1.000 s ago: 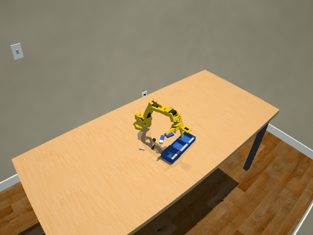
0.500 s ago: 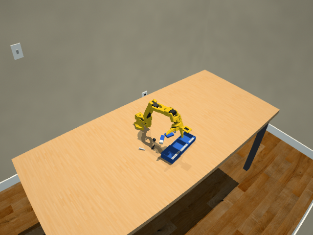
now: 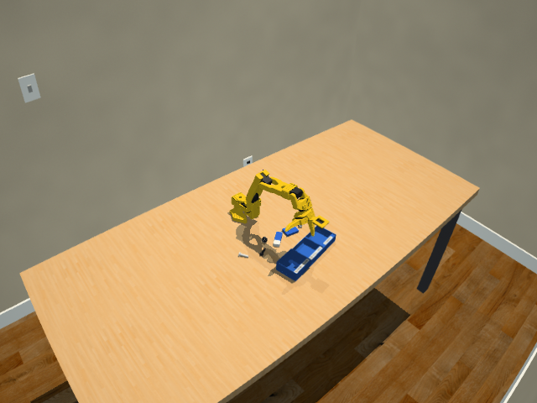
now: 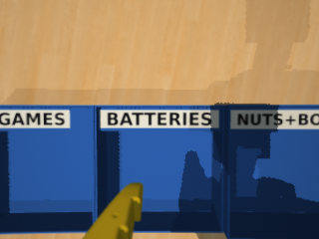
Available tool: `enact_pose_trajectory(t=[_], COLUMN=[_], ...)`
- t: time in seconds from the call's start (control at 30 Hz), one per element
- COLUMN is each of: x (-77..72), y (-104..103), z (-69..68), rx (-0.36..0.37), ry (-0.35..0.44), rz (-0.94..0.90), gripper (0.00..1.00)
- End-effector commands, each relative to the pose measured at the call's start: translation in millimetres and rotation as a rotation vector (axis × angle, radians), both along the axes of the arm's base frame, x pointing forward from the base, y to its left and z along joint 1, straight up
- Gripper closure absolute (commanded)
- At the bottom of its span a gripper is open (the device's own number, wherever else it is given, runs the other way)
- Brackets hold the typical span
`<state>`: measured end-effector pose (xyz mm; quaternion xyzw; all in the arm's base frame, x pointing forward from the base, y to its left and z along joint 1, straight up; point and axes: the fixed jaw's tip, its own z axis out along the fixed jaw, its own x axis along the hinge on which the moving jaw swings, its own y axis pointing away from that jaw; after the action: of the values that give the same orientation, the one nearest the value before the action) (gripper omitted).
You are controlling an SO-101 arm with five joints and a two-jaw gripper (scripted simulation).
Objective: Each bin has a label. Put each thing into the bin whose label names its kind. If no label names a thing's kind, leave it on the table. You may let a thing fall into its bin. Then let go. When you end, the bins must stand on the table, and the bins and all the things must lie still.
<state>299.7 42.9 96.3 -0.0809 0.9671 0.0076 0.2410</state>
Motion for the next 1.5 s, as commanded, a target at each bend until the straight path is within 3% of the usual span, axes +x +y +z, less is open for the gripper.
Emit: enact_pose_trajectory(t=[0.0, 0.27, 0.53, 0.97, 1.47], x=[3.6, 3.5, 2.1, -8.4, -9.7], y=[3.6, 6.2, 23.3, 74.0, 78.2], z=[13.4, 13.5, 13.7, 14.1, 14.1], rx=[0.012, 0.017, 0.049, 0.138, 0.145], ry=[-0.052, -0.050, -0.040, 0.000, 0.004], rz=[0.002, 0.001, 0.001, -0.002, -0.003], gripper=[0.00, 0.00, 0.00, 0.00, 0.00])
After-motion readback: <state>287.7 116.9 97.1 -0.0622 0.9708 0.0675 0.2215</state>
